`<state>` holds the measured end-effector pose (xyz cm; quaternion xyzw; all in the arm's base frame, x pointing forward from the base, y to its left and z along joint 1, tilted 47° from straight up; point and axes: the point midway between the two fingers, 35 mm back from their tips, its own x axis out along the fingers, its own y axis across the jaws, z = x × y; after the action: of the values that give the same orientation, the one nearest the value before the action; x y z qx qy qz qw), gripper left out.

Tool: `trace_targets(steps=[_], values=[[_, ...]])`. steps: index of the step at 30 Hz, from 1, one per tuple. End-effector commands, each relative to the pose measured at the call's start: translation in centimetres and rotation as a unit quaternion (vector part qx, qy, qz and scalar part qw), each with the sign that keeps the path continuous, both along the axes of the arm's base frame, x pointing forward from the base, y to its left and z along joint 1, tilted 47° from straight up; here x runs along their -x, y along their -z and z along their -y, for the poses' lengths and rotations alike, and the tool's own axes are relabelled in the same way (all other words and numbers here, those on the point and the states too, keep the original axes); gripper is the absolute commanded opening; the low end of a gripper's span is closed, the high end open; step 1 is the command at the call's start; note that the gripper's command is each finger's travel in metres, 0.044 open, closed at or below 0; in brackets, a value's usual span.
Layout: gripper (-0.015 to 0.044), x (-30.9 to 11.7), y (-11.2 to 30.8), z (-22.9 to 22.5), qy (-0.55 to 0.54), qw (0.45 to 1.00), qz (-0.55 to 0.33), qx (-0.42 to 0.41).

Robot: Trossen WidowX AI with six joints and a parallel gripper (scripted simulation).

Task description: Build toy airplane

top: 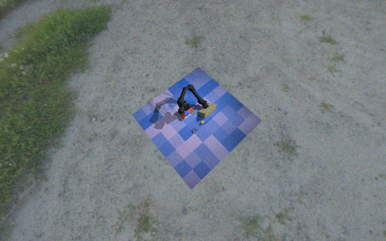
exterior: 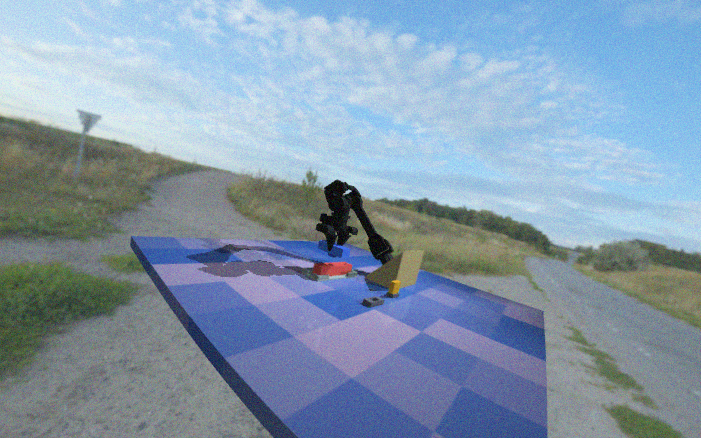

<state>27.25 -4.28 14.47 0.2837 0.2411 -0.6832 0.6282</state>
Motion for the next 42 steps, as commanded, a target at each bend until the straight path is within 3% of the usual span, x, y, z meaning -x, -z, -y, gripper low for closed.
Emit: trace_targets(steps=[1,30,35,40,42], values=[[0.0195,-0.1,-0.3,0.1,0.000,1.000,0.005,0.002],[0.0195,0.1,2.4,3.0,0.000,1.000,0.005,0.003],[0.0161,0.0,2.5,2.8,0.002,1.000,0.004,0.000],[0.0030,0.0,2.5,2.8,0.002,1.000,0.004,0.000],[0.0083,0.0,2.5,2.8,0.002,1.000,0.004,0.000]])
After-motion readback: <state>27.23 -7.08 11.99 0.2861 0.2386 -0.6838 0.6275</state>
